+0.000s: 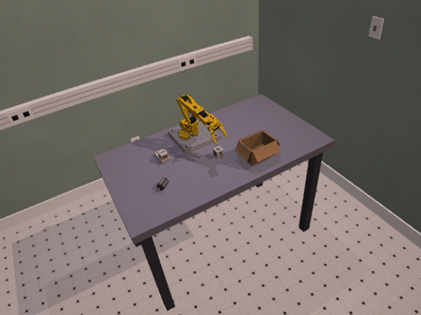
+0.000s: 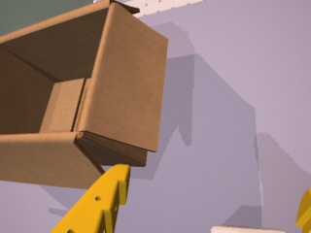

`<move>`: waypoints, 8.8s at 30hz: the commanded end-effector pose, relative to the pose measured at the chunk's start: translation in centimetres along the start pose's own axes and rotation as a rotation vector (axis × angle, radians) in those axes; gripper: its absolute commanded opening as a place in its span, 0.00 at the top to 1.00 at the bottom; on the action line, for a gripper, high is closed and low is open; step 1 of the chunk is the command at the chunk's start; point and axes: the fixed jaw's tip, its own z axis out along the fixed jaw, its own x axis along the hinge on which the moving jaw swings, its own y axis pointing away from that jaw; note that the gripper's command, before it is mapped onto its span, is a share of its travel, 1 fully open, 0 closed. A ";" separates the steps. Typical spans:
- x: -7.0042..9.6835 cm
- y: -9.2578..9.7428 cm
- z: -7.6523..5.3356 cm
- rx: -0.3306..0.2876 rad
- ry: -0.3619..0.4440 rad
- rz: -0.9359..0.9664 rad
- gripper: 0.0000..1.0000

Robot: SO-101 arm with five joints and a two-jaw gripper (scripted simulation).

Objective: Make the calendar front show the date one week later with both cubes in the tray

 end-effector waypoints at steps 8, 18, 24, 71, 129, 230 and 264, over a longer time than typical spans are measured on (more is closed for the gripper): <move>1.4 -0.7 -0.1 0.101 0.243 -0.070 0.65; 2.2 -1.1 -0.1 0.148 0.337 -0.094 0.65; 2.7 -1.4 -0.2 0.180 0.405 -0.111 0.65; 6.5 -3.5 -0.2 0.393 1.010 -0.266 0.65; 8.3 -4.1 1.1 0.388 1.021 -0.279 0.65; 9.2 -5.3 1.6 0.388 1.021 -0.279 0.99; 5.6 -2.9 -0.6 0.388 1.021 -0.279 1.00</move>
